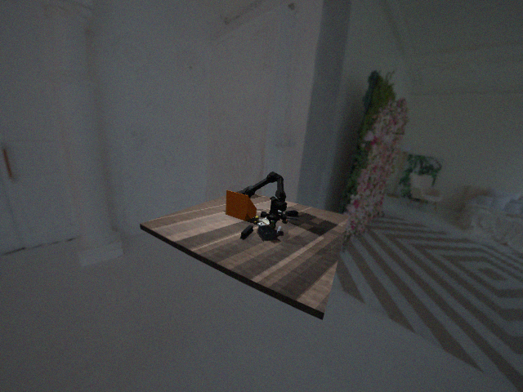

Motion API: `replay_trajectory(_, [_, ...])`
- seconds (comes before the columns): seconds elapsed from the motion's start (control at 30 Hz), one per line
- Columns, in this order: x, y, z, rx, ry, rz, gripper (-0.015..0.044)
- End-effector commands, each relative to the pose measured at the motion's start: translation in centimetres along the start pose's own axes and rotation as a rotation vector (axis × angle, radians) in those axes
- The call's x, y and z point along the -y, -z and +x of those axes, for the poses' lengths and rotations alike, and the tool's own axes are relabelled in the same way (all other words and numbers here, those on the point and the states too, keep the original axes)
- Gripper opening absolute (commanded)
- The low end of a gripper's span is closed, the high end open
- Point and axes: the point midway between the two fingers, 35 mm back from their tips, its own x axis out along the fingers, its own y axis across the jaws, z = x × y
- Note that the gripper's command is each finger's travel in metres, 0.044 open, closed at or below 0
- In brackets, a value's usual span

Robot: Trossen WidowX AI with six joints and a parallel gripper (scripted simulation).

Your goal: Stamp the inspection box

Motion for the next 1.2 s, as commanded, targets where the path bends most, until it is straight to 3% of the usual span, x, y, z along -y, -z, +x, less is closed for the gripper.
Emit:
replay_trajectory(0.0, [-0.1, -0.2, -0.4, 0.006, -0.001, -0.005, 0.0000])
replay_trajectory(1.17, [-0.1, -0.2, -2.1, 0.009, -0.005, -0.005, 0.0000])
